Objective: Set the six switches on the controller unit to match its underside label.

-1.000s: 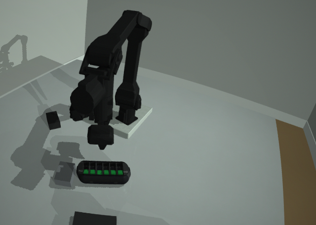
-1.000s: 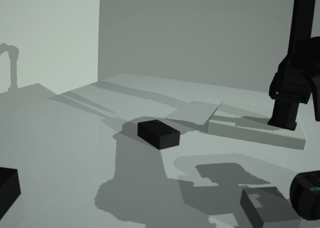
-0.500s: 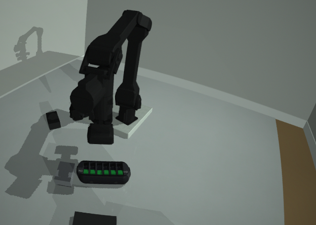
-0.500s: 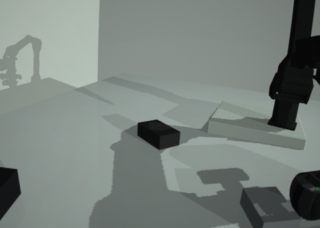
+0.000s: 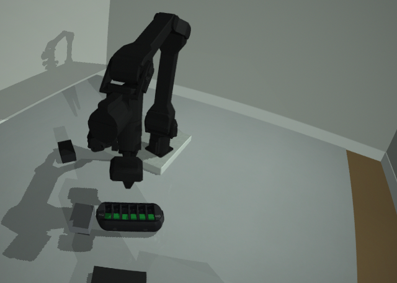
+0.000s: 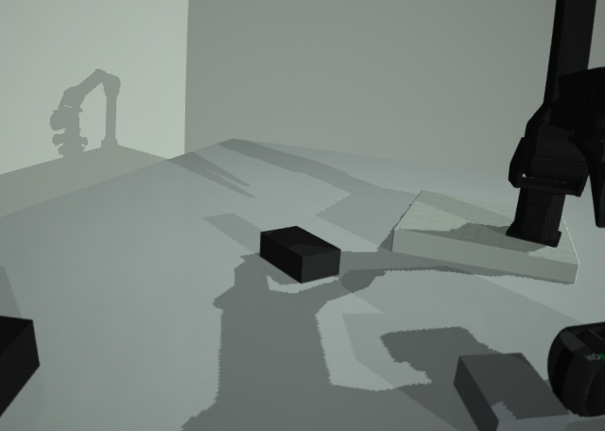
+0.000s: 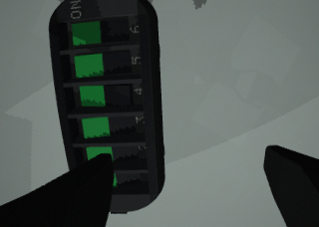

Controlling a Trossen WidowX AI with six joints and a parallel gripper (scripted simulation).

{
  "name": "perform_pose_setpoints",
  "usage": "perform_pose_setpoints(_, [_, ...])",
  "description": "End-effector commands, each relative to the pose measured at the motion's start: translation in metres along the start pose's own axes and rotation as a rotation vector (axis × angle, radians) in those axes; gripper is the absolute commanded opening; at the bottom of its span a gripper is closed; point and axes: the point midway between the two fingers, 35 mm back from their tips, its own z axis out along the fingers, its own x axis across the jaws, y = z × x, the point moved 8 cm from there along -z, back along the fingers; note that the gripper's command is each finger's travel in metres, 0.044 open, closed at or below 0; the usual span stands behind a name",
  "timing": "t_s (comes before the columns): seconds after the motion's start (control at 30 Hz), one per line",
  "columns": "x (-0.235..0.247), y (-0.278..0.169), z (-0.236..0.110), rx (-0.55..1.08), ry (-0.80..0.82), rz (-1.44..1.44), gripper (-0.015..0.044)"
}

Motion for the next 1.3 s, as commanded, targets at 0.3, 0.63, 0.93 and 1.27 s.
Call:
perform_pose_setpoints(0.3, [0.031, -0.006, 0.005, 0.014, -0.064, -0.001, 0.0309])
perform_pose_setpoints(0.63, [0.118, -0.044, 0.045, 0.011, -0.255, -0.014, 0.0046])
perform_pose_setpoints(0.93, [0.128, -0.051, 0.053, 0.007, -0.285, -0.009, 0.0])
perform_pose_setpoints(1.27, [0.123, -0.045, 0.051, 0.021, -0.266, -0.01, 0.0])
